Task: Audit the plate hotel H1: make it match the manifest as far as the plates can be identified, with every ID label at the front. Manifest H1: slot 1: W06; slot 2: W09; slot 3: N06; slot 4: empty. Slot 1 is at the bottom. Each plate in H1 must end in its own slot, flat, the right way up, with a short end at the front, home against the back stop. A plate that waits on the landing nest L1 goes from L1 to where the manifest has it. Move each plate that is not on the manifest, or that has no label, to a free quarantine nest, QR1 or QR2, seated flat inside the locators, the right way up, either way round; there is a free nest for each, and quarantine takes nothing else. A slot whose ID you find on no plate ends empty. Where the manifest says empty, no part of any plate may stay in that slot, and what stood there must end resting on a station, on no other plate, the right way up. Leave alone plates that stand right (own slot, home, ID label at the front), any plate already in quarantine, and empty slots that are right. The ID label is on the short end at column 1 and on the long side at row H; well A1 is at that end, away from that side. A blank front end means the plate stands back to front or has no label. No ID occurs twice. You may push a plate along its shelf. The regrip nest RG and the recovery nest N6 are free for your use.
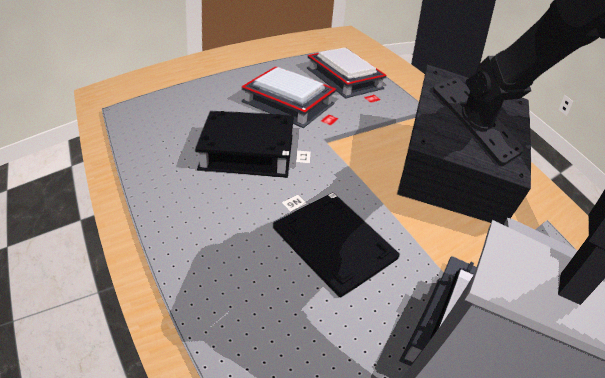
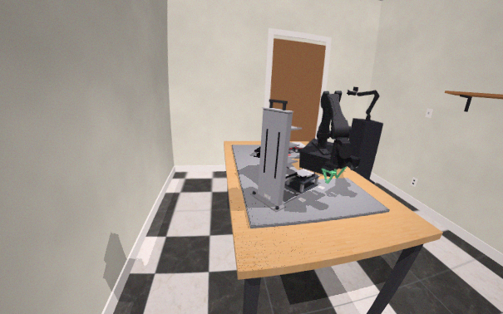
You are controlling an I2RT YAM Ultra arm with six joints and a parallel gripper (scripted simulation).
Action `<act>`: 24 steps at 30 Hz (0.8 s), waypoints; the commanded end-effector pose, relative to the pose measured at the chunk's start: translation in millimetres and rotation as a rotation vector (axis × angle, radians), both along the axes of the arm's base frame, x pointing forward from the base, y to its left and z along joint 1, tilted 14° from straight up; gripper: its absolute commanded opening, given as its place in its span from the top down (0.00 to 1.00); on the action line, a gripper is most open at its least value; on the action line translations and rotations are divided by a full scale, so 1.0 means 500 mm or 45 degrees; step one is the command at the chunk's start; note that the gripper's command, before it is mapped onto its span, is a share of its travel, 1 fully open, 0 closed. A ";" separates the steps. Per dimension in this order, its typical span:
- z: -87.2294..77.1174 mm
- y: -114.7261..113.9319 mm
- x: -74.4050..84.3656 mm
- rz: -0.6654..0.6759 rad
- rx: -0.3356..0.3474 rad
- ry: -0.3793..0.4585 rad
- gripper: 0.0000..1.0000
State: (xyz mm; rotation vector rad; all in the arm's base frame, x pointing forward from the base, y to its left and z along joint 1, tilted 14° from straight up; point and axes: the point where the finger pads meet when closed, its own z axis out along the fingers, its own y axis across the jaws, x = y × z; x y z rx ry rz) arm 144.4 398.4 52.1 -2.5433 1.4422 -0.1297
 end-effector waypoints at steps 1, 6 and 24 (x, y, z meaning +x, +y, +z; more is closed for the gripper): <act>0.015 0.009 0.000 0.004 0.036 -0.001 0.00; 0.015 0.009 0.000 0.004 0.036 -0.001 0.00; 0.067 0.015 -0.013 0.013 0.072 -0.002 0.00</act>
